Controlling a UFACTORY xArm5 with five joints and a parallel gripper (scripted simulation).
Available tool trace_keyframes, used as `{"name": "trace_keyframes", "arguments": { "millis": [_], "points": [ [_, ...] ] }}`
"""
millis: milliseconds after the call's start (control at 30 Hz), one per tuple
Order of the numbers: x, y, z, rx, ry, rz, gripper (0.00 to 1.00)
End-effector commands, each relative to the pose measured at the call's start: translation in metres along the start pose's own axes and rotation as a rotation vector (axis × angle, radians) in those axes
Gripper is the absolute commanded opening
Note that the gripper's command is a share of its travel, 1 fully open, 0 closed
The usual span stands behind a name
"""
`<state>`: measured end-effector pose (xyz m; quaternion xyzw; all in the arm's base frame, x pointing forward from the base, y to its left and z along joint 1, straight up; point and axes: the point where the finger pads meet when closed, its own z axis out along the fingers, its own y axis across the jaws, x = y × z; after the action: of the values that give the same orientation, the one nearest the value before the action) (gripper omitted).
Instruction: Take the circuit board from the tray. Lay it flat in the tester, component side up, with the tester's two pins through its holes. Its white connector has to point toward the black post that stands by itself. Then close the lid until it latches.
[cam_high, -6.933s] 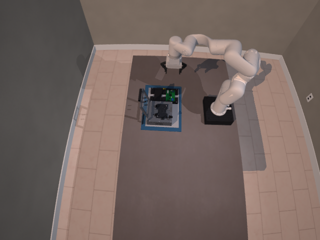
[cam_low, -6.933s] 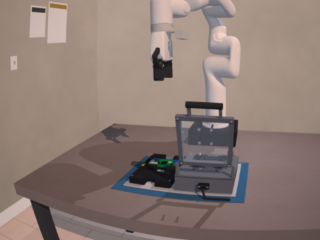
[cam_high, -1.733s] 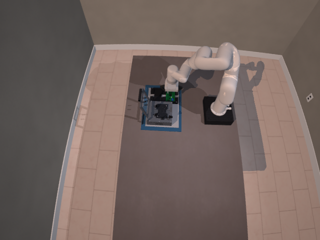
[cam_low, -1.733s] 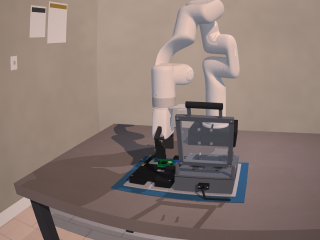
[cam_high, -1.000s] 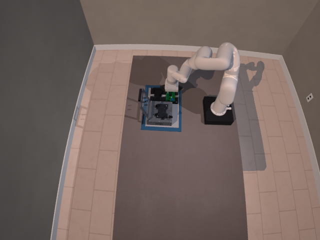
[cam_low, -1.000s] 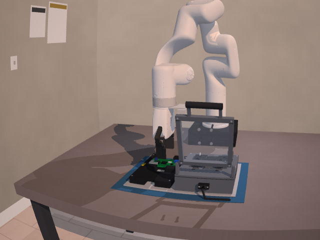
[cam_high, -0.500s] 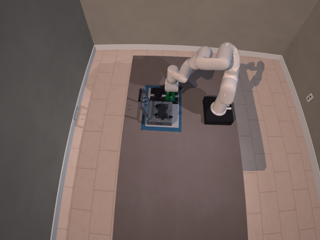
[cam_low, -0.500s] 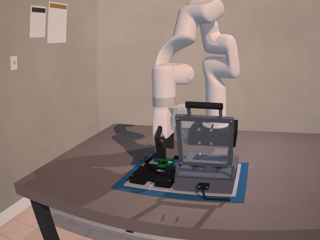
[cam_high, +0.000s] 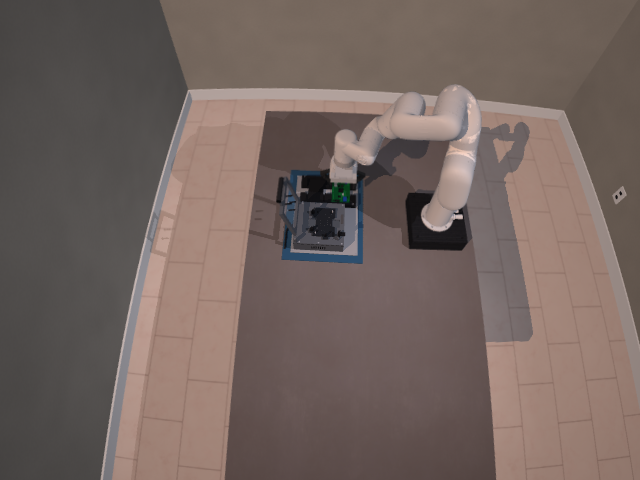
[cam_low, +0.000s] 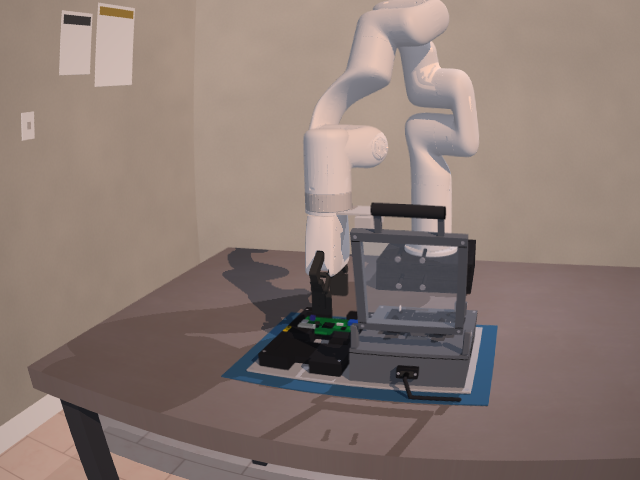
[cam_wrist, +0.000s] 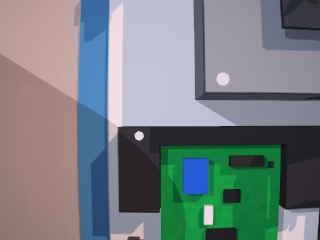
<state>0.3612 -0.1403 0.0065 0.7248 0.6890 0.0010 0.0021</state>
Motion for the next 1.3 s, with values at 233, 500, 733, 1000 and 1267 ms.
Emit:
{"name": "trace_keyframes", "arguments": {
  "millis": [233, 500, 733, 1000, 1267],
  "points": [
    [-0.0004, 0.0012, -0.0035, -0.003, -0.001, 0.0, 1.0],
    [-0.0004, 0.0012, -0.0057, -0.003, -0.001, 0.0, 1.0],
    [-0.0004, 0.0012, -0.0072, -0.003, -0.001, 0.0, 1.0],
    [-0.0004, 0.0012, -0.0088, -0.003, -0.001, 0.0, 1.0],
    [-0.0004, 0.0012, -0.0101, -0.003, -0.001, 0.0, 1.0]
  ]
}}
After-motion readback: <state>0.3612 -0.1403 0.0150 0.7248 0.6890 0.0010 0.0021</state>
